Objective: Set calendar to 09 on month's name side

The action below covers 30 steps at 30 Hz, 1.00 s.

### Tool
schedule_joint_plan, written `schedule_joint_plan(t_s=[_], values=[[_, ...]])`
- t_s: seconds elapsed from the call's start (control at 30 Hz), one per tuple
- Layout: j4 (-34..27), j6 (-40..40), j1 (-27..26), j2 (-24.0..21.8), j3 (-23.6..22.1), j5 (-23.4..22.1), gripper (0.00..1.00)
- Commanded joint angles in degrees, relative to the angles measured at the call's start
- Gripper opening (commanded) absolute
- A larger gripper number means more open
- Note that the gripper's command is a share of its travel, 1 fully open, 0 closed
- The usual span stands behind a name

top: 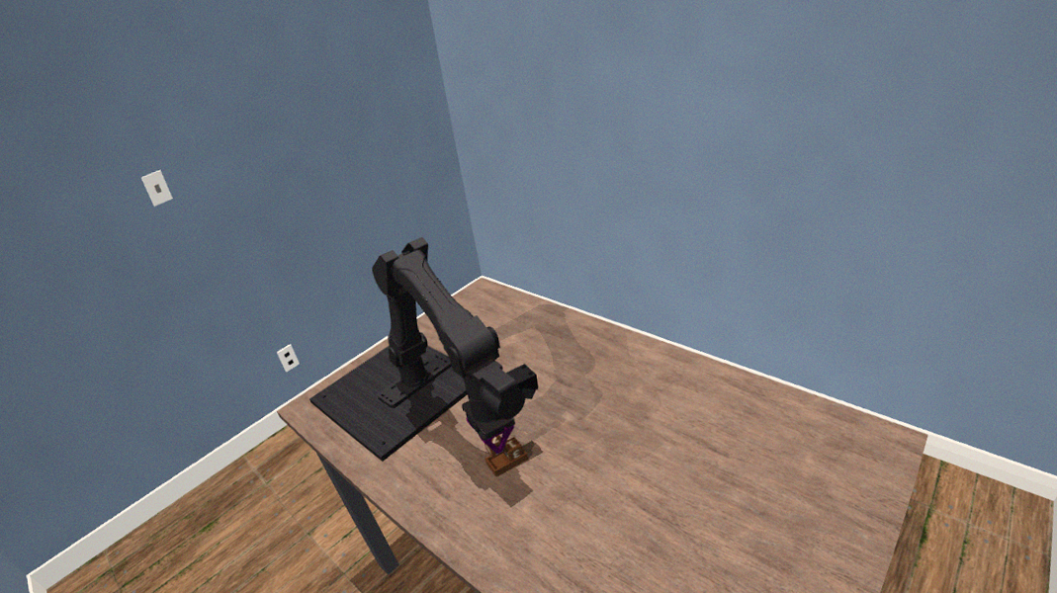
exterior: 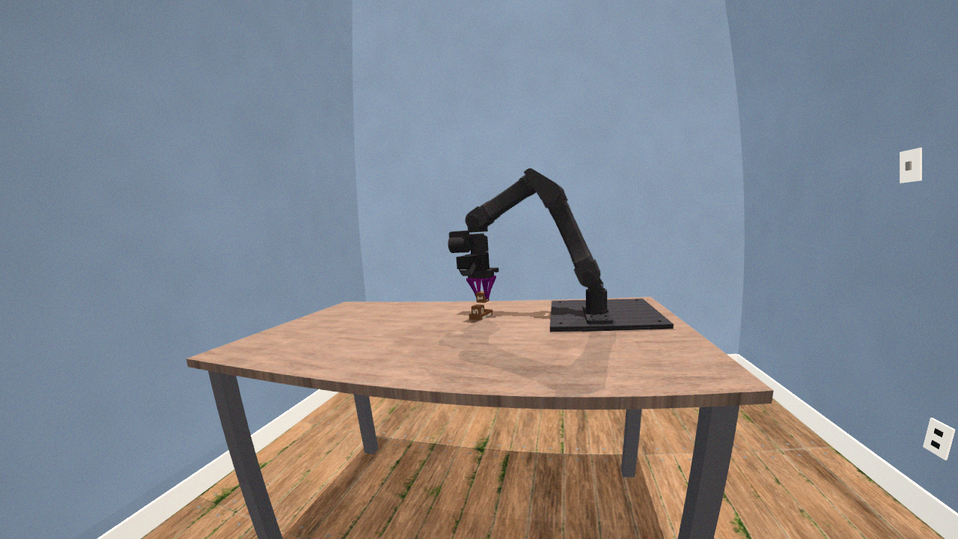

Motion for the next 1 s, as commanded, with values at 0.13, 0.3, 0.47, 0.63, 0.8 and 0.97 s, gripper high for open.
schedule_joint_plan(t_s=[0.13, 0.3, 0.47, 0.63, 0.8, 0.97], values=[[0.08, 0.04, 0.04, -0.43, 0.18, -0.57, 0.27], [0.16, 0.04, 0.04, -0.41, 0.12, -0.57, 0.27], [0.48, 0.04, 0.04, -0.32, -0.11, -0.57, 0.27], [1.06, 0.04, 0.04, -0.17, -0.53, -0.57, 0.27], [1.87, 0.04, 0.03, 0.06, -1.11, -0.57, 0.27], [2.43, 0.04, 0.03, 0.23, -1.51, -0.57, 0.27]])
